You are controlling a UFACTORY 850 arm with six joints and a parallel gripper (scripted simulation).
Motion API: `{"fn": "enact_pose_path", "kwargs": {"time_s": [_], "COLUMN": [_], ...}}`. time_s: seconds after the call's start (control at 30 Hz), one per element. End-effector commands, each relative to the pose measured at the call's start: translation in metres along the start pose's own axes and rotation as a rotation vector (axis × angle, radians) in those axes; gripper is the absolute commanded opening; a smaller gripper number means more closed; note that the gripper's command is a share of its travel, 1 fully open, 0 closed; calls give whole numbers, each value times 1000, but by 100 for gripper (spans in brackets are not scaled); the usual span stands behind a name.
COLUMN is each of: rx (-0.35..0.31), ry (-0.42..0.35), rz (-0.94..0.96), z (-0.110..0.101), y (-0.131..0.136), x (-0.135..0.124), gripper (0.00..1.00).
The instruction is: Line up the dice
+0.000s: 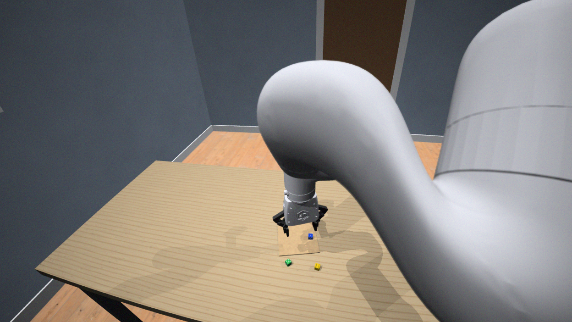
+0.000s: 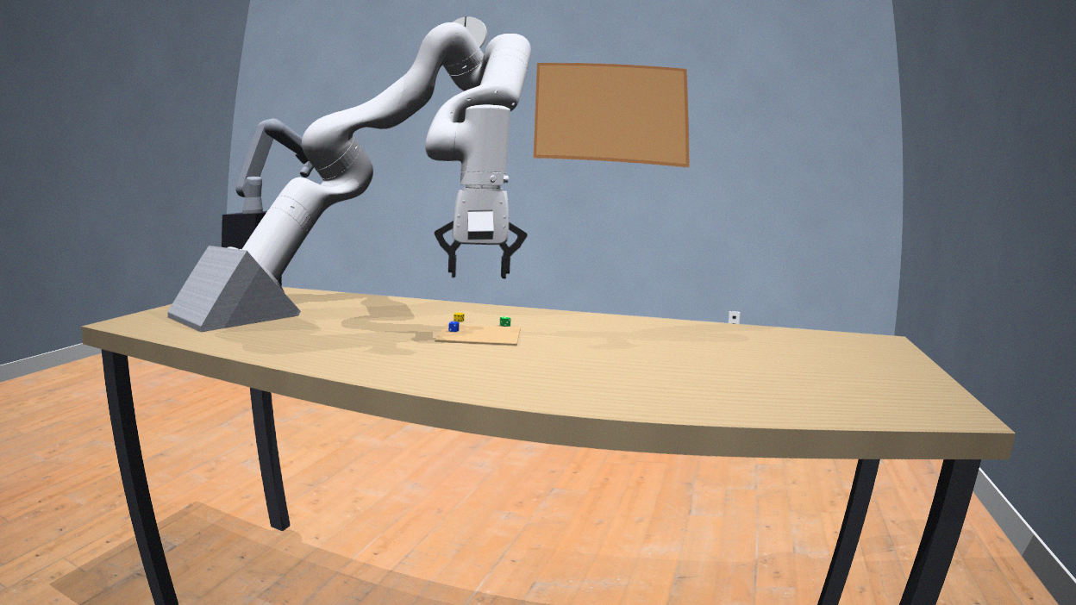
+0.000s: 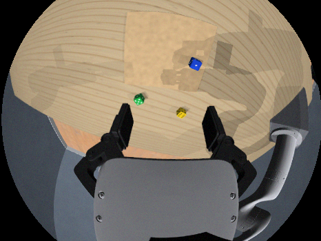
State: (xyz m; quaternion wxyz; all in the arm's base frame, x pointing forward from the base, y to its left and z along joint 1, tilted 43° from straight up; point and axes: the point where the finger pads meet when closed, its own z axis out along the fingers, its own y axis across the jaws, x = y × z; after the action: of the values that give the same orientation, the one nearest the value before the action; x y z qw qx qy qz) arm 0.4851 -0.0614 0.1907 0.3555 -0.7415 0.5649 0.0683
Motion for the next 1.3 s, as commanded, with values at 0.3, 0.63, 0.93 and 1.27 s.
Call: {"fn": "enact_pose_path", "kwargs": {"time_s": [0.3, 0.63, 0.93, 1.27], "rx": [11, 11, 11, 11], "ry": [1, 1, 1, 1], "rz": [-427, -427, -427, -427], "z": [12, 12, 12, 12], "y": [-55, -55, -55, -55], "x": [-50, -50, -50, -50], "gripper": [100, 31, 31, 31]}}
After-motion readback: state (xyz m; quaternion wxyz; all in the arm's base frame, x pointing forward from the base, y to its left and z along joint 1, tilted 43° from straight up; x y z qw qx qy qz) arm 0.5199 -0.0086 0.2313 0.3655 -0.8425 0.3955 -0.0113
